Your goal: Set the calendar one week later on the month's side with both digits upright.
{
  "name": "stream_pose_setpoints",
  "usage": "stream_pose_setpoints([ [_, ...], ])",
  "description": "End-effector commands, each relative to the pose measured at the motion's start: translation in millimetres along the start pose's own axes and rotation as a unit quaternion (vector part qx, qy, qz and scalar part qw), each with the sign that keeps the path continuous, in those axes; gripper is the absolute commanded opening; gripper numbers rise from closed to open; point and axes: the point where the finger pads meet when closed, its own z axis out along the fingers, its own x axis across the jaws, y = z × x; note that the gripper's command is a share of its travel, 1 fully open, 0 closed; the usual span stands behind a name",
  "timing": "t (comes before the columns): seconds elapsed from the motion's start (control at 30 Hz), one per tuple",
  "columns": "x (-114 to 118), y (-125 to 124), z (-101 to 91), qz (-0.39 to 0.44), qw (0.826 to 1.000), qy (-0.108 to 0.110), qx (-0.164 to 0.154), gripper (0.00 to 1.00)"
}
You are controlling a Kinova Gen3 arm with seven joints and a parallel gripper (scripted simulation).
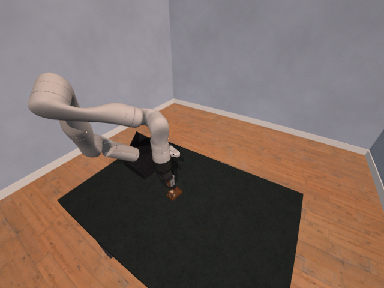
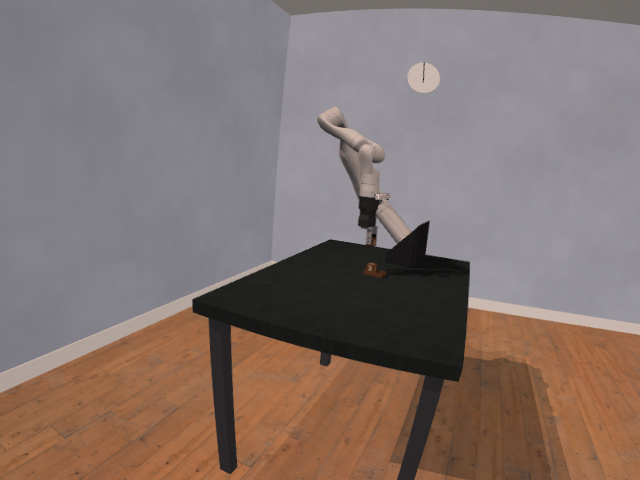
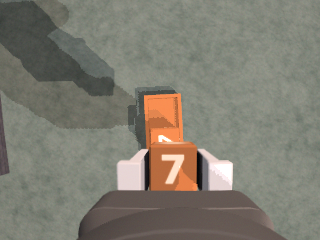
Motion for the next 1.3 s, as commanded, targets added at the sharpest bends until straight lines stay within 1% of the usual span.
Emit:
stream_pose_setpoints([
  [0.0,-10,-41,5.1,-0.024,1.0,0.0,-0.01,0.6],
  [0.07,-11,-46,5.1,-0.024,1.0,0.0,-0.01,0.6],
  [0.5,-11,-46,5.2,-0.024,1.0,0.0,-0.01,0.6],
  [0.67,-11,-46,8.6,-0.024,1.0,0.0,-0.01,0.6],
  [0.93,-10,-45,27.1,-0.024,1.0,0.0,-0.01,0.6],
  [1.0,-10,-45,27.1,-0.024,1.0,0.0,-0.01,0.6],
  [1.27,-10,-45,52.5,-0.024,1.0,0.0,-0.01,0.6],
])
